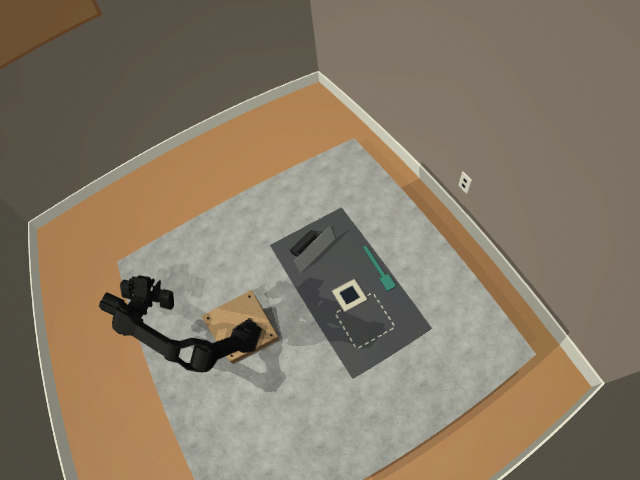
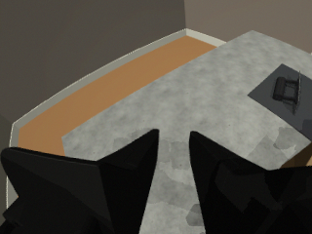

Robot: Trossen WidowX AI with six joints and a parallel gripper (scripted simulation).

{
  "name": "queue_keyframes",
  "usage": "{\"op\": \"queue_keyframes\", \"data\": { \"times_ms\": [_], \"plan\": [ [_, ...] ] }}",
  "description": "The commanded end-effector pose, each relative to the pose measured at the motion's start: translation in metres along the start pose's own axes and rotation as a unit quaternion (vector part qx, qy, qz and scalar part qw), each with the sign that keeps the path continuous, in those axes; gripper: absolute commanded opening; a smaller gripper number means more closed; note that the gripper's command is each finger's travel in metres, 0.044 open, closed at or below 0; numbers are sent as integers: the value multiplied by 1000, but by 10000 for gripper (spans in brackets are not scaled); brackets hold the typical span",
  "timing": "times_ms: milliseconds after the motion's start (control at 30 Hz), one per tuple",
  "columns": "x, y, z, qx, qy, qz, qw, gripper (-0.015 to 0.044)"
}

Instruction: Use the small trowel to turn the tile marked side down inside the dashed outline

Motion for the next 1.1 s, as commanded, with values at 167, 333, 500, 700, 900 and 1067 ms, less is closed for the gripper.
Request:
{"op": "queue_keyframes", "data": {
  "times_ms": [167, 333, 500, 700, 900, 1067],
  "plan": [
    [-63, 66, -32, 83, -63, 52, 993, 100],
    [-96, 98, -61, 119, -91, 88, 985, 100],
    [-128, 123, -95, 154, -112, 129, 973, 100],
    [-167, 144, -138, 206, -104, 193, 954, 100],
    [-195, 154, -173, 232, -99, 236, 939, 100],
    [-218, 158, -207, 238, -104, 271, 927, 100]
  ]
}}
Point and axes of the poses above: the point midway between the two fingers, 35 mm back from their tips, its own x axis back along the fingers, its own z axis across the jaws, y = z × x, the point moved 4 cm from there along x, back along the fingers, and after that the axes turned 2 degrees about -x, right-handed, at the moved point
